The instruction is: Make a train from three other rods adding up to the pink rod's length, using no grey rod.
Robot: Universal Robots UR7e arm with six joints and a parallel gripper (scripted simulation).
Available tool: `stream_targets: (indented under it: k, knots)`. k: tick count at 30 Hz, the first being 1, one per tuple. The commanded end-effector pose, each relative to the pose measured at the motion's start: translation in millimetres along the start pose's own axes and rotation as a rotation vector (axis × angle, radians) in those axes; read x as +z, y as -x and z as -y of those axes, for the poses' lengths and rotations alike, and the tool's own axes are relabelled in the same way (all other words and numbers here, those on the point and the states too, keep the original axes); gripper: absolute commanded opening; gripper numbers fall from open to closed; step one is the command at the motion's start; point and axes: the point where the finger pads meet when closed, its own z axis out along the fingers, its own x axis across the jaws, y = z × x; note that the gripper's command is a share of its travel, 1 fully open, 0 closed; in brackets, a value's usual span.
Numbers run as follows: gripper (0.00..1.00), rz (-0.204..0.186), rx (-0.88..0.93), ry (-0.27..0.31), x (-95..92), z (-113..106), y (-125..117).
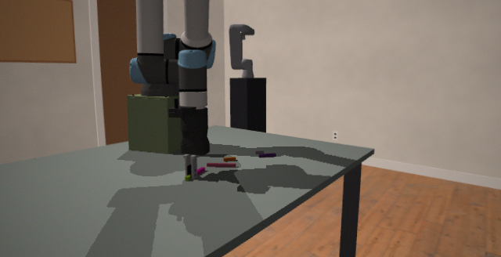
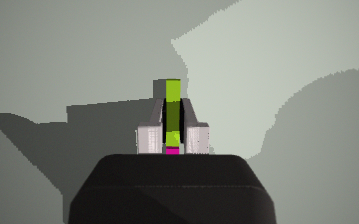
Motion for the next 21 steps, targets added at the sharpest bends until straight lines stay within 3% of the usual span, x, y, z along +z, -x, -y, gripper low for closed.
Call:
stream_targets:
  k: [1, 3, 4, 6, 10, 14, 15, 21]
  knots:
    - [0.3, 0.001, 0.0, -0.001, -0.4, 0.3, 0.2]
    - [0.3, 0.001, 0.0, -0.001, -0.4, 0.3, 0.2]
    - [0.36, 0.001, 0.0, -0.001, -0.4, 0.3, 0.2]
    - [0.36, 0.001, 0.0, -0.001, -0.4, 0.3, 0.2]
    - [0.48, 0.001, 0.0, -0.001, -0.4, 0.3, 0.2]
    - [0.48, 0.001, 0.0, -0.001, -0.4, 0.3, 0.2]
    - [0.54, 0.001, 0.0, -0.001, -0.4, 0.3, 0.2]
    - [0.54, 0.001, 0.0, -0.001, -0.4, 0.3, 0.2]
